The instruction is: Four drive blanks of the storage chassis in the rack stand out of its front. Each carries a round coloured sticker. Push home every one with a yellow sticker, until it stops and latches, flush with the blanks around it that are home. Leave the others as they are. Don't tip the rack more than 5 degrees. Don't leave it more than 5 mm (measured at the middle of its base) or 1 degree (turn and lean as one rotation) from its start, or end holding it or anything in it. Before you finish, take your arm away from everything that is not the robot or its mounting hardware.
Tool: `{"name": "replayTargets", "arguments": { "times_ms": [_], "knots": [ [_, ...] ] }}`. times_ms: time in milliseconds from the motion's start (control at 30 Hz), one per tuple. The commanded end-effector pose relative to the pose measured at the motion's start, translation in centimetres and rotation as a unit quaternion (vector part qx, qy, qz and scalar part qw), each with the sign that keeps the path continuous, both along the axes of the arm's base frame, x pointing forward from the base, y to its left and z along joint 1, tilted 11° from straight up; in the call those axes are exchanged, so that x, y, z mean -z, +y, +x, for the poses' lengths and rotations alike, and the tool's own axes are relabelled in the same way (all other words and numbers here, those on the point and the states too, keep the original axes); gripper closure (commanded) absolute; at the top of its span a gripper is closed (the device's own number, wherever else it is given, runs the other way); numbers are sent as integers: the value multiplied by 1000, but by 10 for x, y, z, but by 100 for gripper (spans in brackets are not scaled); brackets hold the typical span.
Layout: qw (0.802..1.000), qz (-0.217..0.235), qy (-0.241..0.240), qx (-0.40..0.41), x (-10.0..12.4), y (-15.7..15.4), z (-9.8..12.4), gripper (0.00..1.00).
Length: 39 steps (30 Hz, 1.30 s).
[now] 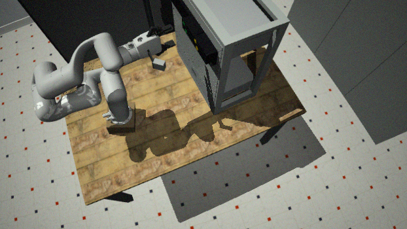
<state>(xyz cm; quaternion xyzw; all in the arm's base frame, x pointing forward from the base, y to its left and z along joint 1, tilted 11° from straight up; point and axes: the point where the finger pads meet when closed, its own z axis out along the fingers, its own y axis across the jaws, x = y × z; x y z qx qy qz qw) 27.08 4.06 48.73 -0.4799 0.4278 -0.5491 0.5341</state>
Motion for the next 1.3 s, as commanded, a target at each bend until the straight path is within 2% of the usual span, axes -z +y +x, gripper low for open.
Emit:
{"name": "replayTargets", "arguments": {
  "times_ms": [0, 1267],
  "knots": [
    [1000, 0, -1, 11, -4, 8, 12, 0],
    [1000, 0, -1, 11, -4, 10, 15, 0]
  ]
}}
